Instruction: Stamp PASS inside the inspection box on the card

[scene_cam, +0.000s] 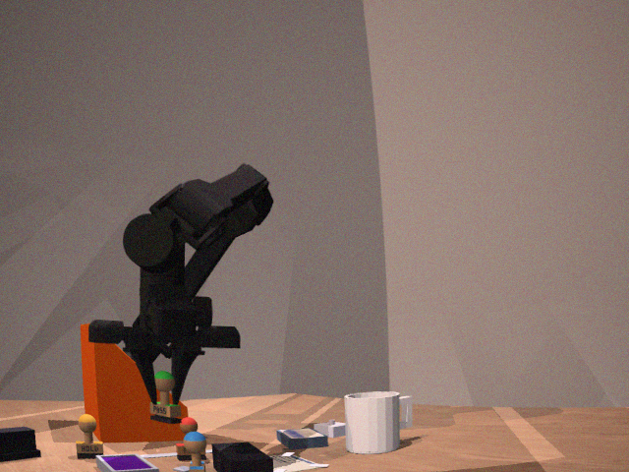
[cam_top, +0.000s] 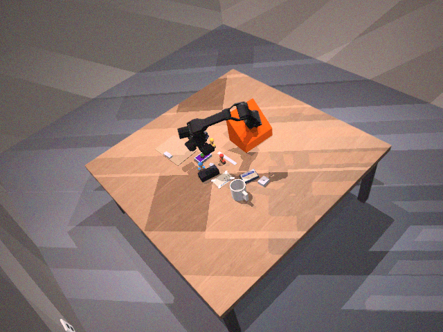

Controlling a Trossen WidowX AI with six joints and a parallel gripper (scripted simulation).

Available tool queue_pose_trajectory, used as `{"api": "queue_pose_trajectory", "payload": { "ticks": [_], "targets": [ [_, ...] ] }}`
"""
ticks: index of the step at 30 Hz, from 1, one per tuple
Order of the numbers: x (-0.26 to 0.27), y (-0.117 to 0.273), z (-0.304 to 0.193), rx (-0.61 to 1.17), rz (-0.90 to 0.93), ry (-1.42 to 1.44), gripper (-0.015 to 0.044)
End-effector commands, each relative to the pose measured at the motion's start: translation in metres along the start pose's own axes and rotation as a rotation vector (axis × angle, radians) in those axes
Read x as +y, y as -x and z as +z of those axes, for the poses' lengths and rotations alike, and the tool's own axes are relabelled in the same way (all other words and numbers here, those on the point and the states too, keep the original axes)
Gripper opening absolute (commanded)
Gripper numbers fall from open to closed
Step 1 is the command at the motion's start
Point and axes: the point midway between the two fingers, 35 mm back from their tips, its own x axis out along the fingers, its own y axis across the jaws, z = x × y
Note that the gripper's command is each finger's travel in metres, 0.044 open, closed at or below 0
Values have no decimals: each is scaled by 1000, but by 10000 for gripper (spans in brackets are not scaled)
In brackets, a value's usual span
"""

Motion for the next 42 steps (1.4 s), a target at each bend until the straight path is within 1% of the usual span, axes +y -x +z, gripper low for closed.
{"api": "queue_pose_trajectory", "payload": {
  "ticks": [1,10,20,42],
  "targets": [
    [31,1,2,-1,1,-55,0],
    [98,2,-1,-2,6,-178,0],
    [169,3,-19,5,30,-312,0],
    [173,-7,-19,6,31,-320,0]
  ]
}}
